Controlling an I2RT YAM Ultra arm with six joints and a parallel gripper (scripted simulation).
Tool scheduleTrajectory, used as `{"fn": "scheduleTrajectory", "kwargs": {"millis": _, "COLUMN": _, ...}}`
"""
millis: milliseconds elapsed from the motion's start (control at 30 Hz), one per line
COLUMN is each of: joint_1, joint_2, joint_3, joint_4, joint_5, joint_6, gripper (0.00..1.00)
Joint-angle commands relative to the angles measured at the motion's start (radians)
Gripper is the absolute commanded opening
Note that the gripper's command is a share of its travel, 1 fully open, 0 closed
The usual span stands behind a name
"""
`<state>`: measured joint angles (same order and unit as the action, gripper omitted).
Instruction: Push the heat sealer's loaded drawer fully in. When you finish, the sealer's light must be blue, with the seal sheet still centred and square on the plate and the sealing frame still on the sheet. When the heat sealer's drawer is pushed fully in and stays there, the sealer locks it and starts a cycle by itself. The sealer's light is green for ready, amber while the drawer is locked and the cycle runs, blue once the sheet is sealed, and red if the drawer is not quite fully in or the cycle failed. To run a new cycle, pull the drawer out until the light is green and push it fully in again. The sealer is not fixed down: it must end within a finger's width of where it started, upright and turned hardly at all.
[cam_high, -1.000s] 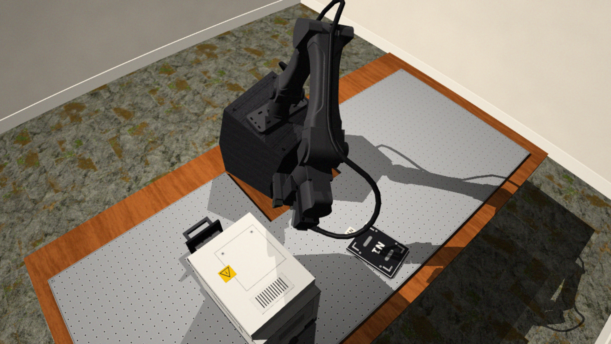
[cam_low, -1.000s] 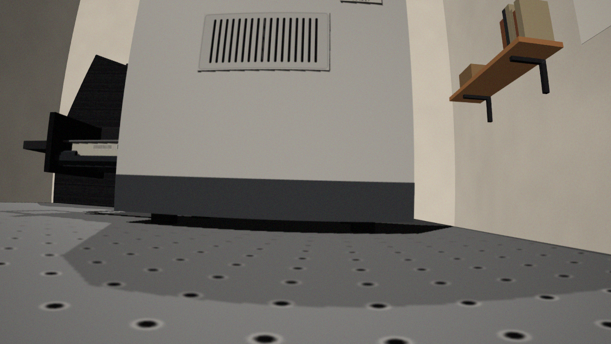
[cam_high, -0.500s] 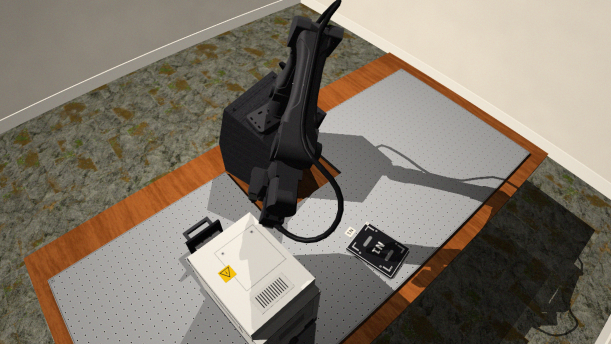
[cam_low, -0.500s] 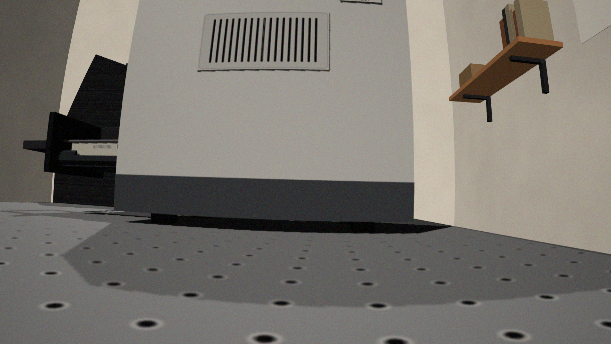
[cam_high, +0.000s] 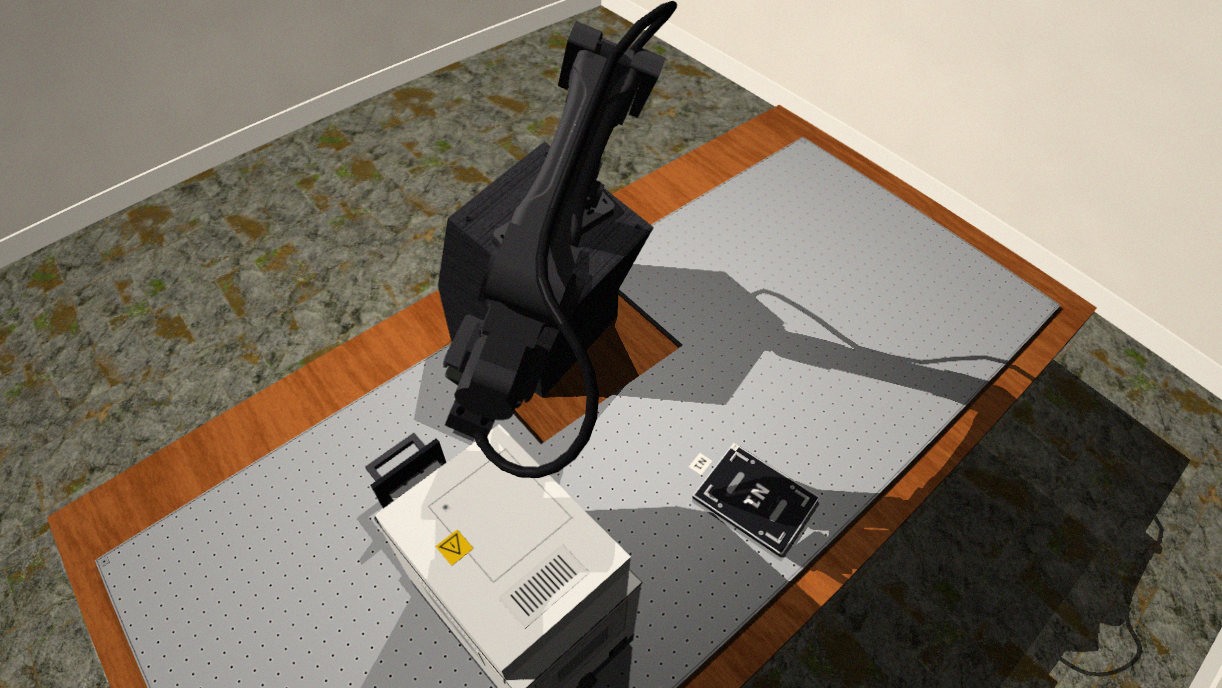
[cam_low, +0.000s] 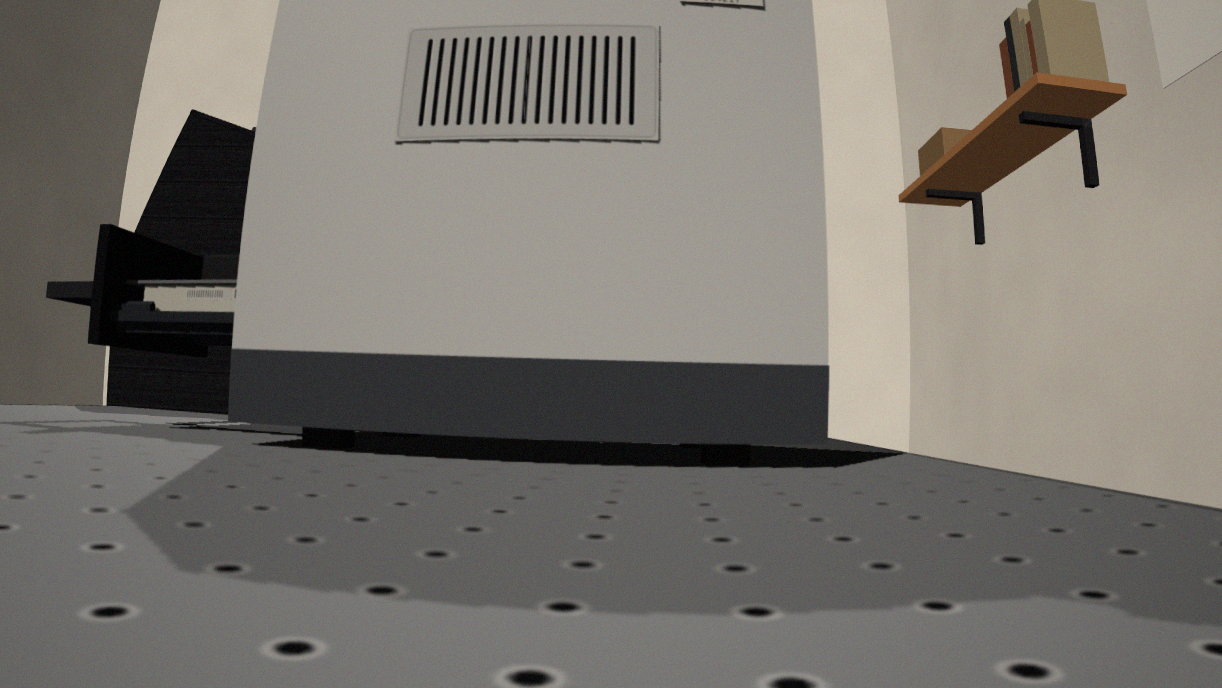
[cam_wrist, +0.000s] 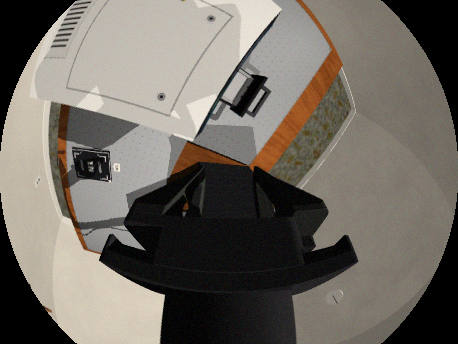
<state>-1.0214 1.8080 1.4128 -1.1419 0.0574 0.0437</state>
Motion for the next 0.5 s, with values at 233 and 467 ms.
{"fn": "scheduleTrajectory", "kwargs": {"millis": 233, "joint_1": -0.144, "joint_2": 0.016, "joint_3": 0.054, "joint_4": -0.048, "joint_5": -0.032, "joint_6": 0.005, "gripper": 0.45}}
{"fn": "scheduleTrajectory", "kwargs": {"millis": 467, "joint_1": -0.211, "joint_2": 0.025, "joint_3": 0.07, "joint_4": -0.065, "joint_5": -0.048, "joint_6": 0.024, "gripper": 0.45}}
